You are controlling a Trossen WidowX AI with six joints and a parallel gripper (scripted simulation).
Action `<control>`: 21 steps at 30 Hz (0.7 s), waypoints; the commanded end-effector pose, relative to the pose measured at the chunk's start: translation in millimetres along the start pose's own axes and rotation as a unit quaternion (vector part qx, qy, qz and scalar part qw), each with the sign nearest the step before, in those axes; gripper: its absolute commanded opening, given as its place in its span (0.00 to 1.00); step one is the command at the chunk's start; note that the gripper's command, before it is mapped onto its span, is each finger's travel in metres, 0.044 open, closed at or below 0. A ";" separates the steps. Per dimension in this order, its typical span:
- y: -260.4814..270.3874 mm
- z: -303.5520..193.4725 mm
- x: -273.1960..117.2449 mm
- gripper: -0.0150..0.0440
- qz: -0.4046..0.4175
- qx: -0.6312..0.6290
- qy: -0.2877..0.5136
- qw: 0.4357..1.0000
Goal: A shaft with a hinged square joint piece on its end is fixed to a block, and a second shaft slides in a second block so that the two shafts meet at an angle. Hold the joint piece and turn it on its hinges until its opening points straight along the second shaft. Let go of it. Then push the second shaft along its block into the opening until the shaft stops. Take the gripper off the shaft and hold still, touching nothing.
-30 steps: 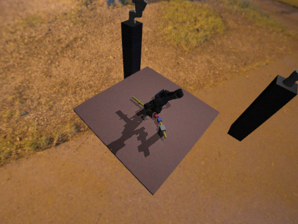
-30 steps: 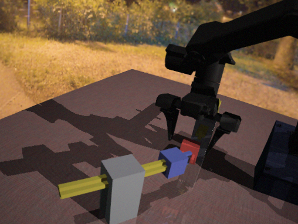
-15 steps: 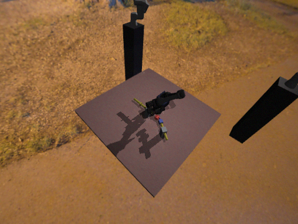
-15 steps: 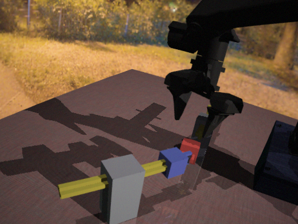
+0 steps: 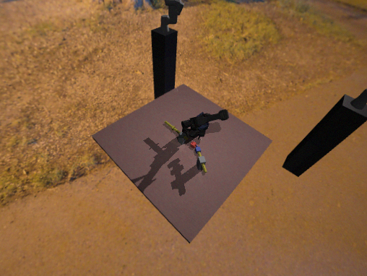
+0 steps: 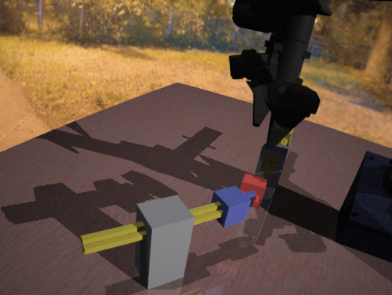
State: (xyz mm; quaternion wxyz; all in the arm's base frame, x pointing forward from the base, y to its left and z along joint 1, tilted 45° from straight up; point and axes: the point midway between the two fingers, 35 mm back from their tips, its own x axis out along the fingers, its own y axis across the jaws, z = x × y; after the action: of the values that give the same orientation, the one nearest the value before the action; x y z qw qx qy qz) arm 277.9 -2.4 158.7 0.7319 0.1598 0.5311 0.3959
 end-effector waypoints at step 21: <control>-58.3 -31.2 2.1 1.00 -0.040 0.241 0.023 0.970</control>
State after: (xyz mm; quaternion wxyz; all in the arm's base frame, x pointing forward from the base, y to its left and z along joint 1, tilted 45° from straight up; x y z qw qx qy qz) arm 274.8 -39.2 122.2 0.6821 0.2906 0.6239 0.2470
